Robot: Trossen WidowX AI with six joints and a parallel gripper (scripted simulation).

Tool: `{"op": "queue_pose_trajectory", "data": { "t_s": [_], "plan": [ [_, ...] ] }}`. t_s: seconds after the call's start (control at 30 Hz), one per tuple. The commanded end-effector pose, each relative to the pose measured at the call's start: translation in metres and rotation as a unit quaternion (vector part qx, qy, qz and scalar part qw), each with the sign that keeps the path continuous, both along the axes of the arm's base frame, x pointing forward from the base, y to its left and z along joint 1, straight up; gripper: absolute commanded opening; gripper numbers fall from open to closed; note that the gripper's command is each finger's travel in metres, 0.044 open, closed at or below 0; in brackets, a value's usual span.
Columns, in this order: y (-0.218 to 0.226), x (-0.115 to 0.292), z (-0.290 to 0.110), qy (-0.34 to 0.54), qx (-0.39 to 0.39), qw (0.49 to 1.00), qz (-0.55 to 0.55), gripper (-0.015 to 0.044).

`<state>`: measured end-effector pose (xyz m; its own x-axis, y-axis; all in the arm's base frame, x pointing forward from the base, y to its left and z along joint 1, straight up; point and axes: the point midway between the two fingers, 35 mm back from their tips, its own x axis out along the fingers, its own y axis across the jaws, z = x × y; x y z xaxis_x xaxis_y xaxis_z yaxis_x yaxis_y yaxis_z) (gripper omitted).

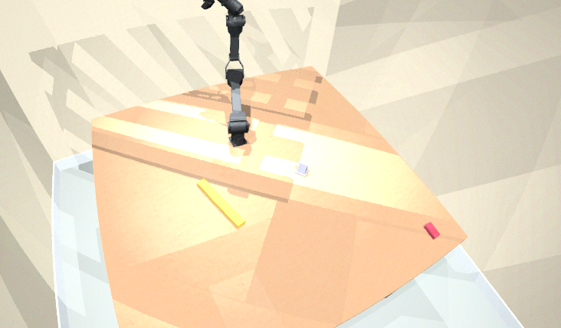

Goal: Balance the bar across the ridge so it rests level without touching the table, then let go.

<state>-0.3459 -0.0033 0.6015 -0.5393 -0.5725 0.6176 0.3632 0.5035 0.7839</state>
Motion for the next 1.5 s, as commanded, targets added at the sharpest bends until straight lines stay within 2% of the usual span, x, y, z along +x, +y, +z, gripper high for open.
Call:
{"op": "queue_pose_trajectory", "data": {
  "t_s": [0.0,0.37,0.73,1.07,1.47],
  "plan": [
    [-0.009,0.045,0.028,0.069,0.008,0.998,-0.008,0.0315],
    [-0.025,0.153,0.074,0.220,-0.007,0.975,-0.018,0.0315],
    [-0.060,0.292,0.093,0.411,0.010,0.911,-0.016,0.0315],
    [-0.097,0.410,0.074,0.567,0.041,0.822,-0.022,0.0315],
    [-0.138,0.532,0.015,0.728,0.065,0.683,-0.003,0.0315]
  ]
}}
